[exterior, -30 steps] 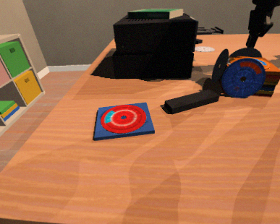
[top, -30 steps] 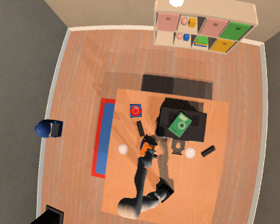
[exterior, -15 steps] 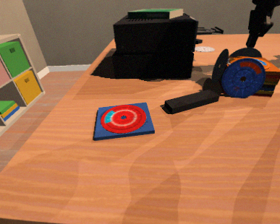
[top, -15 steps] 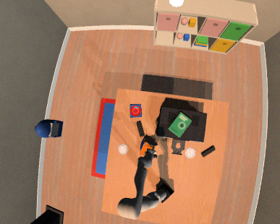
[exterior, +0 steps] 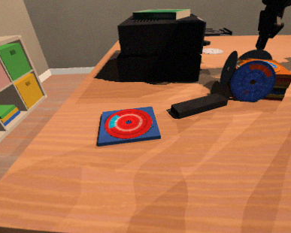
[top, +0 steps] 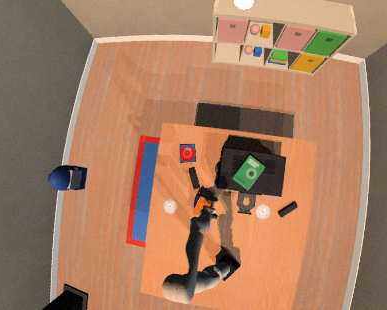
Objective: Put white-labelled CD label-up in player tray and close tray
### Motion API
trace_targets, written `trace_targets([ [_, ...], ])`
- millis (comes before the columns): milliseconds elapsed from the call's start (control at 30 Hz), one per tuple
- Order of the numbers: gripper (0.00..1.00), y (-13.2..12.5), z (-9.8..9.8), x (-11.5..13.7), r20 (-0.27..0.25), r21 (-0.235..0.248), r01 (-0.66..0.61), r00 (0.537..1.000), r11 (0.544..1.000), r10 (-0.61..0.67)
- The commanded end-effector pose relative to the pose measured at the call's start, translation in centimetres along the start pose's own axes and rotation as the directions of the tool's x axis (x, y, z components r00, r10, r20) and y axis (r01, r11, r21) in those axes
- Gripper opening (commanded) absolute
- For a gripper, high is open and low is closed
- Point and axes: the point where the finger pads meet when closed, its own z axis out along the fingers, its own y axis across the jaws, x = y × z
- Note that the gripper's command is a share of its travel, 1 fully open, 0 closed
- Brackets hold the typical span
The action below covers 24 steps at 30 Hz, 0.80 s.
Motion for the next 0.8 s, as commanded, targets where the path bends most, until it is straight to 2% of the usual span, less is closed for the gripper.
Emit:
trace_targets([
  [0,0.16,0.01,-0.04,0.04,-0.001,0.0,0.0,1.0,1.0,0.0],
  [767,0.16,0.01,0.21,0.04,-0.001,0.0,0.0,1.0,1.0,0.0],
])
